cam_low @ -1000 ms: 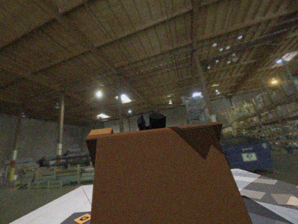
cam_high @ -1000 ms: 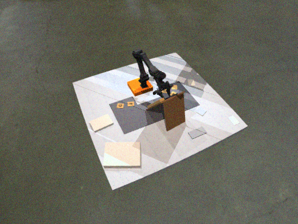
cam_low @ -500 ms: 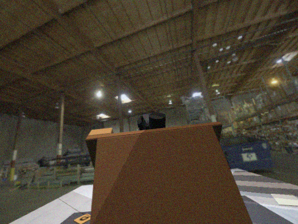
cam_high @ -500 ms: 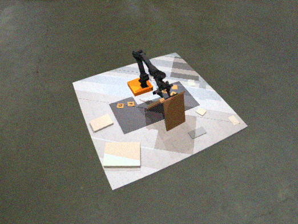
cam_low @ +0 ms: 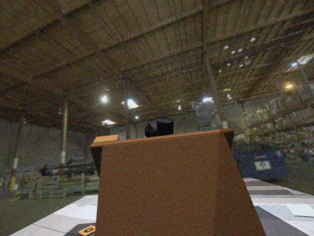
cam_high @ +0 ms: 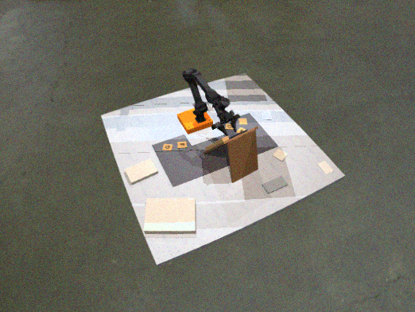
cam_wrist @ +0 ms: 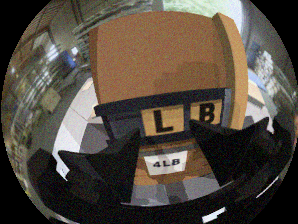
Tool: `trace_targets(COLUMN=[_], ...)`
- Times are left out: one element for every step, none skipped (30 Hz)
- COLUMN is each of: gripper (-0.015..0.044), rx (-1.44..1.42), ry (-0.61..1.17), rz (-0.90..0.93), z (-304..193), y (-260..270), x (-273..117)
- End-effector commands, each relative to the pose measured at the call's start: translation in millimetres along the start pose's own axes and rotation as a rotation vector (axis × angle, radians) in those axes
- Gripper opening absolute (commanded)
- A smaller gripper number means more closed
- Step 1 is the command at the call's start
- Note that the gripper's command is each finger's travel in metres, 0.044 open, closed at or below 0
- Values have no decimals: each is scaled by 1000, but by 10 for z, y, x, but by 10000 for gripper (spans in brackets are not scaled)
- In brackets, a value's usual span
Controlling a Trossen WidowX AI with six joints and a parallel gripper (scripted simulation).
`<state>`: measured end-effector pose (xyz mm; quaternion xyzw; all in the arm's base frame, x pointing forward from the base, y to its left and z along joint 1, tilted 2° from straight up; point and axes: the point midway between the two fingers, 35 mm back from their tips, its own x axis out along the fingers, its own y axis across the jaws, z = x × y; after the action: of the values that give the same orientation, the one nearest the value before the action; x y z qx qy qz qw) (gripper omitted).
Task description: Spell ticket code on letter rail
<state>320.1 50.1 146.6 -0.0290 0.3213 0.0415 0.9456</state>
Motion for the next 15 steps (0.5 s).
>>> trace_targets(gripper=[295,295,295,295,295,295,295,295,295,295,295,295,295,295,295], rx=[3,3,3,3,3,3,3,3,3,3,3,3,3,3,3], ry=[-1,-1,-1,-1,-1,-1,-1,-1,-1,-1,0,0,0,0,0], rz=[-3,-3,-3,-3,-3,-3,-3,-3,-3,-3,-3,-3,-3,-3,-3], z=[0,0,0,-1,-1,-2,-2,-3,-3,-3,-4,-4,-5,-5,-6], y=[-1,0,1,2,3,4,4,5,6,6,7,7,8,8,8], x=[-33,-40,-48,-55,-62,-68,-75,-82,-89,-96,-103,-110,-117,-124,-131])
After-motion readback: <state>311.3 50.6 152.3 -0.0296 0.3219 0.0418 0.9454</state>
